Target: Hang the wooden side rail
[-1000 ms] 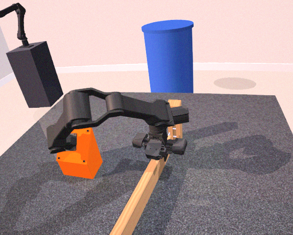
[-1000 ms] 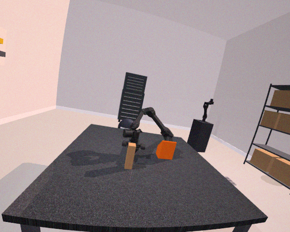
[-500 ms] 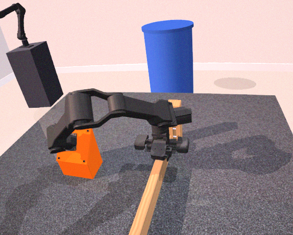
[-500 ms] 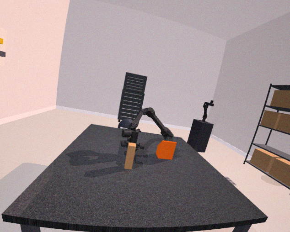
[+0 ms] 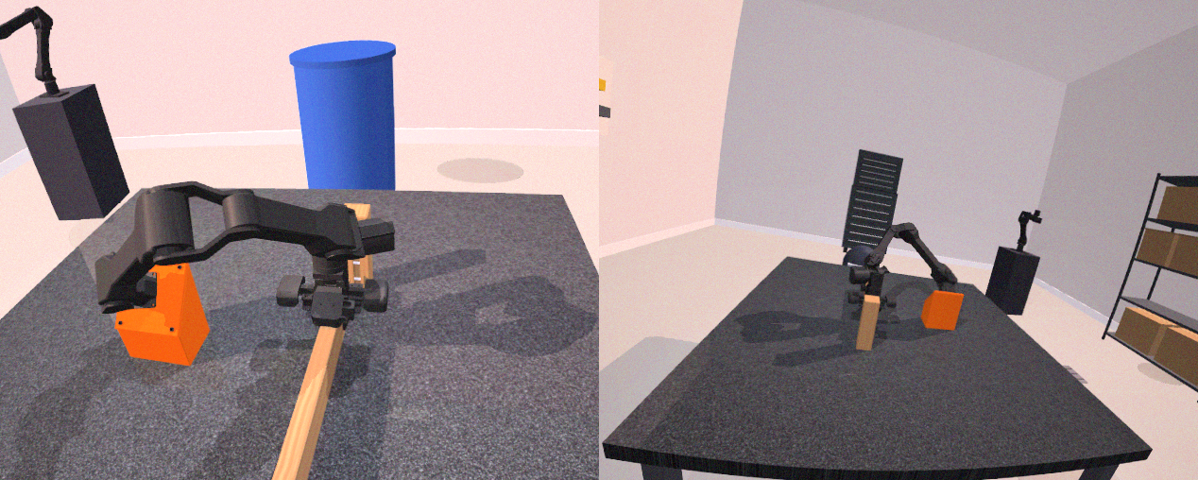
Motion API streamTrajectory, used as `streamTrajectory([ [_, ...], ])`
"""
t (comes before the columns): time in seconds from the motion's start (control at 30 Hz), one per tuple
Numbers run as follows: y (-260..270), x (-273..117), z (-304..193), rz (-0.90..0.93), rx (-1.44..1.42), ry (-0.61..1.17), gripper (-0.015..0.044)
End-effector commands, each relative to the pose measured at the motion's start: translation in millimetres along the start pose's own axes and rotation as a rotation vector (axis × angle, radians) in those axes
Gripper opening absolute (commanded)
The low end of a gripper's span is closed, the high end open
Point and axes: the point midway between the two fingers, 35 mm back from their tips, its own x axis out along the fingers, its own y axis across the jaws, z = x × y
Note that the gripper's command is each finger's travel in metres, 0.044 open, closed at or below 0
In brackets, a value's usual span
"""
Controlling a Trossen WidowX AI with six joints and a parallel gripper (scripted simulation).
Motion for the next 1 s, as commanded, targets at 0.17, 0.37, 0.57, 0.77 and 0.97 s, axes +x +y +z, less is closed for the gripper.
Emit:
streamTrajectory([
  [0.17, 10.8, -0.4, 1.5, 0.013, 0.0, -0.001, 0.0],
  [0.37, 13.4, -0.4, 1.7, 0.013, 0.0, -0.001, 0.0],
  [0.57, 16.0, -0.5, 1.8, 0.013, 0.0, -0.001, 0.0],
  [0.77, 18.6, -0.6, 1.9, 0.014, 0.001, -0.001, 0.0],
  [0.97, 21.2, -0.6, 2.1, 0.014, 0.001, -0.001, 0.0],
])
